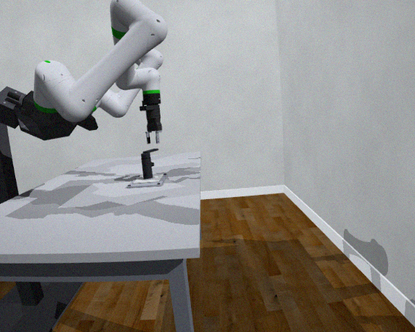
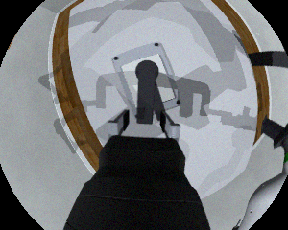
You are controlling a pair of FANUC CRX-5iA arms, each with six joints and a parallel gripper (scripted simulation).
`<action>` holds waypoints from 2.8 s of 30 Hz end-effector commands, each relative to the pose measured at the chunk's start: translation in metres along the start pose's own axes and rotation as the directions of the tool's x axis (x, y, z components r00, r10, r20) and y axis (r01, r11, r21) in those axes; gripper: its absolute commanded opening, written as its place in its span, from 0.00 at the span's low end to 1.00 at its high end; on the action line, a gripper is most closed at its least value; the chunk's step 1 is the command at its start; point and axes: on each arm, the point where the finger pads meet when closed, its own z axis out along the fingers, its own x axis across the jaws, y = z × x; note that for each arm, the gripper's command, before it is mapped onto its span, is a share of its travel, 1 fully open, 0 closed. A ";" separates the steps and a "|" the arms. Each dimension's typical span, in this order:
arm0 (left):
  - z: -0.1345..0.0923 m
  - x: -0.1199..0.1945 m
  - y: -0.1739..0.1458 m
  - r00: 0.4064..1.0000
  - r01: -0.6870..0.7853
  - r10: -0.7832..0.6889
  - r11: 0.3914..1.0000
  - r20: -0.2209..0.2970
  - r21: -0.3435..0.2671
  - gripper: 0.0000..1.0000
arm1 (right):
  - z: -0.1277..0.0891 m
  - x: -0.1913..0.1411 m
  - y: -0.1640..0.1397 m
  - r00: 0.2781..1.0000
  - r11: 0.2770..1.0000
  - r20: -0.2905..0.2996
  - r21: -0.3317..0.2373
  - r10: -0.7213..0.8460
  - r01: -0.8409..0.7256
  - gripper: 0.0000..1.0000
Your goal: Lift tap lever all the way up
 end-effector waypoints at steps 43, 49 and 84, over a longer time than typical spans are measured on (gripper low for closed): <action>-0.001 0.000 0.000 1.000 0.001 -0.001 1.000 0.000 -0.002 1.00 | 0.020 0.000 0.001 1.000 1.000 0.001 -0.002 0.000 0.000 1.00; -0.001 0.000 0.000 1.000 0.001 -0.001 1.000 0.000 -0.002 1.00 | 0.021 0.000 0.001 1.000 1.000 0.001 -0.002 0.000 0.000 1.00; -0.001 0.000 0.000 1.000 0.001 -0.001 1.000 0.000 -0.002 1.00 | 0.046 0.000 0.001 1.000 1.000 0.001 -0.002 0.000 0.000 1.00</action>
